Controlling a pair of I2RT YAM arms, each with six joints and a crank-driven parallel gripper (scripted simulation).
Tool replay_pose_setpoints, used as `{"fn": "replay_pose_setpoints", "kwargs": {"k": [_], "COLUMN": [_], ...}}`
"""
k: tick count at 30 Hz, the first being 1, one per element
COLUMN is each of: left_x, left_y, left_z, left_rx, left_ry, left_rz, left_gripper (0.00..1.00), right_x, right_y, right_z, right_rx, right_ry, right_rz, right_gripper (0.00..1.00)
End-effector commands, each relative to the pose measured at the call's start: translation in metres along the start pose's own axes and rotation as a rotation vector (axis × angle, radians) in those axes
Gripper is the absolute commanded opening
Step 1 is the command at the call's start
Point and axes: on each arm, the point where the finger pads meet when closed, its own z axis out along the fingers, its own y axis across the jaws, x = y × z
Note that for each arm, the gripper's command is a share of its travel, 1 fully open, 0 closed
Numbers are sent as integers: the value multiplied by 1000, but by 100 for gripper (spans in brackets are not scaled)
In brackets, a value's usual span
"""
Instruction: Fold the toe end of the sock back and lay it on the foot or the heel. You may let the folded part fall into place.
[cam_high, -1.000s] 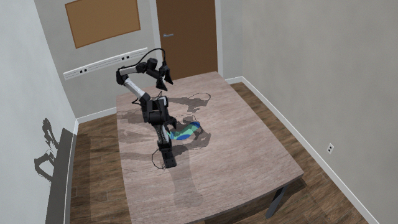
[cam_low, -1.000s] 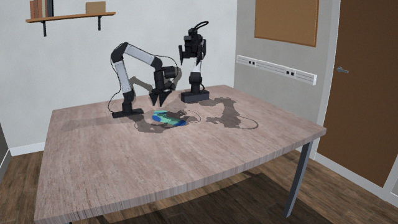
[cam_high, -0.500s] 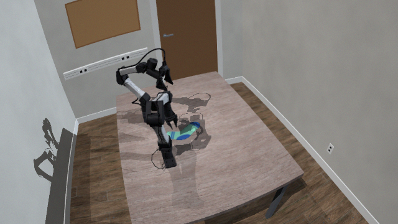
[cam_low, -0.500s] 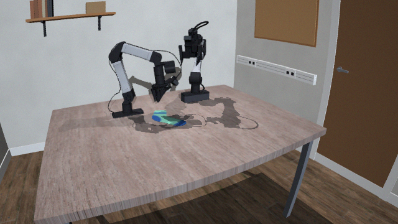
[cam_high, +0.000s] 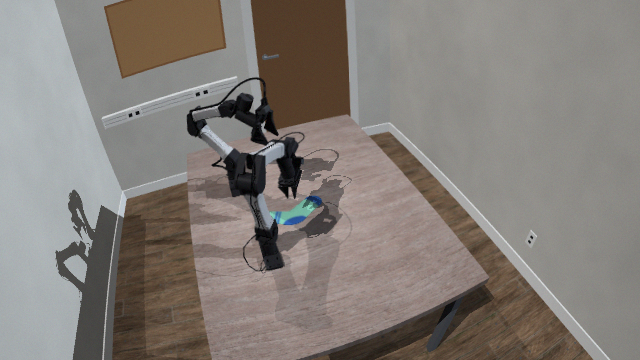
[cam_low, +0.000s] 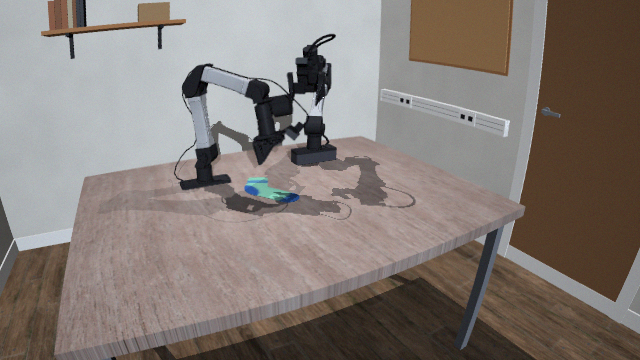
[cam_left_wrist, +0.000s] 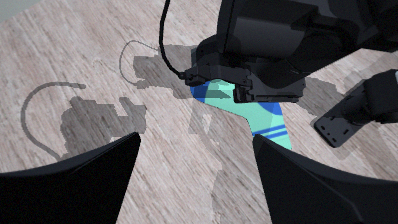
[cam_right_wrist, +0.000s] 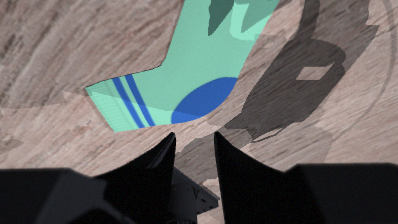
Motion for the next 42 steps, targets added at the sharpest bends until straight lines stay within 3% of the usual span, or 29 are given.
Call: {"fn": "replay_pose_setpoints", "kwargs": {"k": [1, 5, 7, 22, 24, 32, 42], "left_x": [2, 2, 2, 2, 2, 2, 2], "left_y": [-2, -2, -2, -2, -2, -2, -2], "left_z": [1, 1, 1, 1, 1, 1, 1], "left_rx": [6, 6, 6, 6, 6, 6, 6], "left_ry": [7, 7, 7, 7, 7, 7, 7], "left_rz": [6, 6, 6, 6, 6, 6, 6], "left_gripper": [100, 100, 100, 100, 100, 100, 100], "right_x": [-16, -28, -28, -80, -80, -105, -116], "right_y": [8, 7, 7, -12, -12, -36, -55], "right_z": [-2, 6, 6, 49, 49, 82, 106], "right_rx": [-6, -1, -1, 65, 65, 140, 198], "right_ry": [16, 51, 51, 188, 188, 256, 294], "right_rz": [298, 517, 517, 1375, 1375, 1815, 2052], "right_gripper": [34, 34, 34, 34, 34, 34, 34]}}
